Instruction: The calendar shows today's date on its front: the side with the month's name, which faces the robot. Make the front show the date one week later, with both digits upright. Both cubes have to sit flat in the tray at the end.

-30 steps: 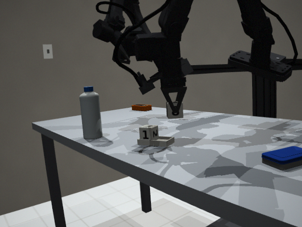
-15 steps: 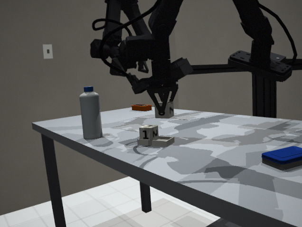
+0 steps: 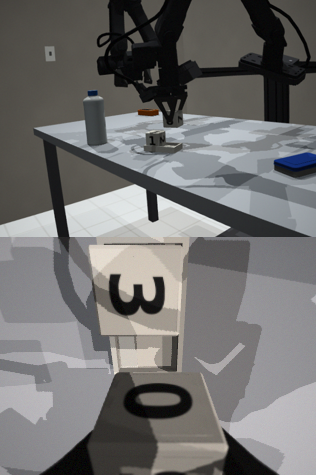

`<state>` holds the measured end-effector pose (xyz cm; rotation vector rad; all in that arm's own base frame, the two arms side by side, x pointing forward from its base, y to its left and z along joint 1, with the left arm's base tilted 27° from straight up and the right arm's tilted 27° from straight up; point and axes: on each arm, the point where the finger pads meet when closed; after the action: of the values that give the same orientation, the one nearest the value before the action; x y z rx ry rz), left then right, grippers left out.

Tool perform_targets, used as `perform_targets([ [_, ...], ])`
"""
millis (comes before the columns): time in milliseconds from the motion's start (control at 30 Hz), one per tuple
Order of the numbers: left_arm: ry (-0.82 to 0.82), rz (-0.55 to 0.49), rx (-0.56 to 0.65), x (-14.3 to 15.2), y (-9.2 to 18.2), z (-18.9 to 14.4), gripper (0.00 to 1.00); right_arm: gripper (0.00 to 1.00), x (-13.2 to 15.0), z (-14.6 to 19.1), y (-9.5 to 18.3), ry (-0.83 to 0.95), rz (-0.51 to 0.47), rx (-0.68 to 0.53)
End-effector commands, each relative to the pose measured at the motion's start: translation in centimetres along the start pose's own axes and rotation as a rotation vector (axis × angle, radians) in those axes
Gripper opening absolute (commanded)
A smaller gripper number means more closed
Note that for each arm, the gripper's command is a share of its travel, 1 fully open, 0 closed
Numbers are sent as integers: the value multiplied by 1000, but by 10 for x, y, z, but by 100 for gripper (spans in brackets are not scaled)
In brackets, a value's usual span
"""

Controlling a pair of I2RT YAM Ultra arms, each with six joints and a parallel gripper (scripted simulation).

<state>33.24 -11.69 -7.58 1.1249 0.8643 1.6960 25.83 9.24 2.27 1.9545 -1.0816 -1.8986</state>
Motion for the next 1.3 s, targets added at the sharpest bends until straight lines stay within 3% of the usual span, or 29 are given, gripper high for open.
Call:
perform_targets([
  [0, 3, -28, -33, -9, -5, 11, 40, 100, -11, 1, 1, 62, -99, -6],
  [267, 3, -30, -26, -10, -25, 9, 40, 100, 3, 1, 7, -9, -80, 7],
  [567, 4, -28, -20, -10, -34, 9, 40, 100, 3, 9, -2, -116, 43, -33],
  [733, -4, -16, -5, -10, -36, 7, 40, 100, 9, 35, -14, -266, 231, -83],
  [933, -4, -16, -5, -12, -37, 9, 40, 100, 0, 66, -24, -304, 394, -107],
  [1167, -3, -16, -5, -12, -37, 9, 40, 100, -10, 82, -30, -267, 428, -132],
  [1267, -4, -16, -5, -12, -38, 9, 40, 100, -17, 81, -32, -236, 400, -138],
])
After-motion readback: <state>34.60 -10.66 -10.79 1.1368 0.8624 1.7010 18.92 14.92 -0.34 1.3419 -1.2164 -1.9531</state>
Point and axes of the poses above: on each arm, the point where the finger pads meet when closed, its own y axis back along the fingers, its own z axis across the jaws, x = y × z, and after that the axes turned 14 degrees about -y, right-handed
